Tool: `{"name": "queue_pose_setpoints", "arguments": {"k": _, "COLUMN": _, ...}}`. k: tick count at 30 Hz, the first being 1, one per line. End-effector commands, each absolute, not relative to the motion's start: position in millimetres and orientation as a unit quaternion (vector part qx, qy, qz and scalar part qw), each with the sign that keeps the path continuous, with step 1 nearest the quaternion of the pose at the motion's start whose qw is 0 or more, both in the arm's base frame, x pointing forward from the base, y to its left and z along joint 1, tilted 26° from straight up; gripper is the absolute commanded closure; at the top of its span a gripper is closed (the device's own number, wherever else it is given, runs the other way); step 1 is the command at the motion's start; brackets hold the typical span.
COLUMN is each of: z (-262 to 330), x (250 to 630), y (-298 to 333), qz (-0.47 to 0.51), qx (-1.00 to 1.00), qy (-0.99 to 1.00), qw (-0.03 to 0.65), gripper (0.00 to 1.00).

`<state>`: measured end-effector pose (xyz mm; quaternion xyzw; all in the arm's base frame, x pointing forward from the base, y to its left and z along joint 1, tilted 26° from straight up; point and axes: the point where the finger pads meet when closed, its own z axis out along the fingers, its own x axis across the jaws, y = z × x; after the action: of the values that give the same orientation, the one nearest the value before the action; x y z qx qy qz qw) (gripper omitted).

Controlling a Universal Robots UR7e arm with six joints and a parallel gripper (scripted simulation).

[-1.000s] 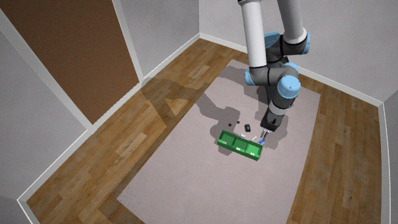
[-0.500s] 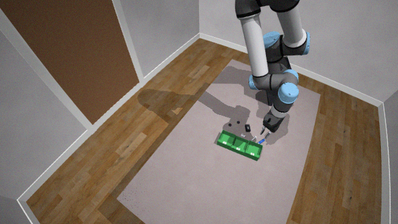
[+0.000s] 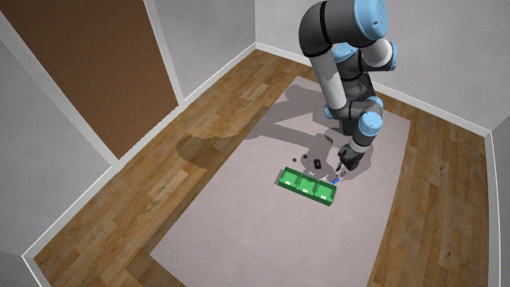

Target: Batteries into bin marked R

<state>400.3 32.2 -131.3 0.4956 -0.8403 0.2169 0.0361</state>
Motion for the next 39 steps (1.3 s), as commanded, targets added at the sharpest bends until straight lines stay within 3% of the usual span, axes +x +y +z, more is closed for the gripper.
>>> {"name": "queue_pose_setpoints", "arguments": {"k": 1, "z": -132.7, "x": 402.1, "y": 32.1, "qz": 0.22, "qx": 0.495, "qy": -0.84, "qw": 0.03, "gripper": 0.4}}
{"name": "queue_pose_setpoints", "arguments": {"k": 39, "z": -131.1, "x": 407.3, "y": 30.5, "qz": 0.22, "qx": 0.495, "qy": -0.84, "qw": 0.03, "gripper": 0.4}}
